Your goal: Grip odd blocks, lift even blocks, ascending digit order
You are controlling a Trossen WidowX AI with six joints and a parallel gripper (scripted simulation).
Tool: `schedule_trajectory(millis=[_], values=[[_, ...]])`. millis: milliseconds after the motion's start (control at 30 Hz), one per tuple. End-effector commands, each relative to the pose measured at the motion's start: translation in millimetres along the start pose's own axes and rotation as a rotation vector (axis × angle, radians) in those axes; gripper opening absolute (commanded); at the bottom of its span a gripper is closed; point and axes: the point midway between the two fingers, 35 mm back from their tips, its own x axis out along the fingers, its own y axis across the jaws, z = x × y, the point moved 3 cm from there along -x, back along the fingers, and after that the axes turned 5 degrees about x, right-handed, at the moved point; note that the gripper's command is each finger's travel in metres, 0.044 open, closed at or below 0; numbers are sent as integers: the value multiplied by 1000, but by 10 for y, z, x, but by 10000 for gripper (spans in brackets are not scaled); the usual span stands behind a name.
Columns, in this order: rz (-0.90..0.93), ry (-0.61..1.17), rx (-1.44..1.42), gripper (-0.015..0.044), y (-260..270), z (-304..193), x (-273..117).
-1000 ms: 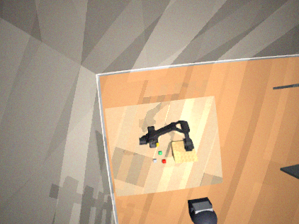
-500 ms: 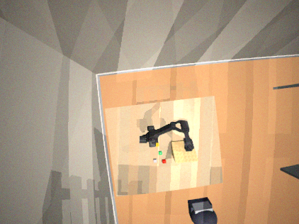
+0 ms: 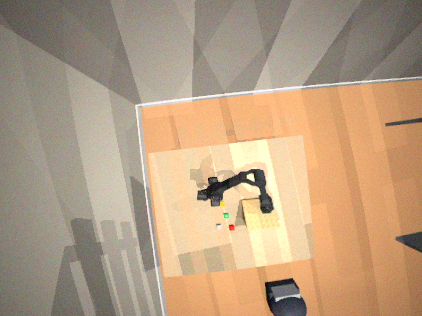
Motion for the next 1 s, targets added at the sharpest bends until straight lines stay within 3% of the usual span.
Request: schedule_trajectory(millis=[0,200,700,967], values=[[-2,9,-11,269,21,-24,34],[-2,9,-11,120,21,-24,34],[-2,9,-11,120,21,-24,34],[-2,9,-11,330,21,-24,34]])
